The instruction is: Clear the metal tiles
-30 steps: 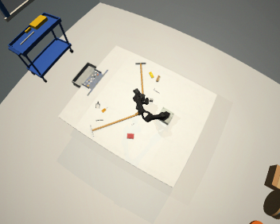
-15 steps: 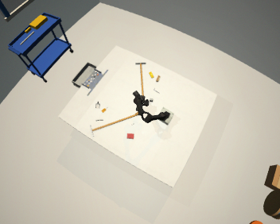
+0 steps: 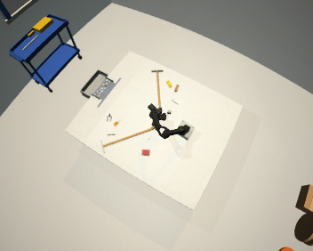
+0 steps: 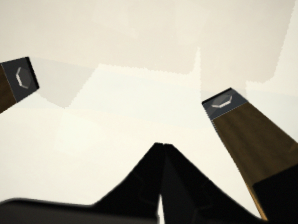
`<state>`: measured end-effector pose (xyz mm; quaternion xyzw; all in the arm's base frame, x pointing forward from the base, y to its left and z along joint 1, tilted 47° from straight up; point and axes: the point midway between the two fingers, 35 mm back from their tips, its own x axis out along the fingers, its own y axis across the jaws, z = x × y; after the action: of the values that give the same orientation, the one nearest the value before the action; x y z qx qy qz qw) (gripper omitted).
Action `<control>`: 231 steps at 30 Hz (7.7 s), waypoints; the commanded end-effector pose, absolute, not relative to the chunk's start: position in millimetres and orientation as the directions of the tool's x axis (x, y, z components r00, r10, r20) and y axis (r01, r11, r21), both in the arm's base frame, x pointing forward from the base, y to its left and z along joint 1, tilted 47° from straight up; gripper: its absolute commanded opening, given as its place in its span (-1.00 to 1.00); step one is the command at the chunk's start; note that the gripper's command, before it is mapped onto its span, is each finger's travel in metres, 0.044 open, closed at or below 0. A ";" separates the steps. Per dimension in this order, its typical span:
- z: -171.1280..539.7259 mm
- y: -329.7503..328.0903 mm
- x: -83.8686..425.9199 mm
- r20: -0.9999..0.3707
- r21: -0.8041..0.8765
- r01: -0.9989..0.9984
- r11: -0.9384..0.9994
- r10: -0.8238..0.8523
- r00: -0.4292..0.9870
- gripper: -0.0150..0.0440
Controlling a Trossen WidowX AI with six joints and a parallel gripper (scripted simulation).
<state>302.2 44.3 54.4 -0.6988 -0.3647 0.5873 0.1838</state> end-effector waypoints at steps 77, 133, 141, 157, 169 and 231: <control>144.8 132.1 275.7 -0.676 -0.696 0.308 -0.649 0.737 0.027 -0.49; 228.1 95.4 251.4 -0.674 -0.697 0.317 -0.643 0.739 0.017 -0.49; 235.3 83.6 254.0 -0.672 -0.688 0.348 -0.637 0.740 0.024 -0.49; 205.6 47.8 308.7 -0.689 -0.522 0.632 -0.573 0.720 0.084 -0.49; 177.3 14.6 345.6 -0.701 -0.348 0.796 -0.496 0.701 0.130 -0.49; -39.2 -200.4 427.8 -0.764 0.552 0.787 0.274 0.545 0.346 -0.49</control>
<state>428.4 -188.7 -25.0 -0.6100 -0.5625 0.1183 -0.5454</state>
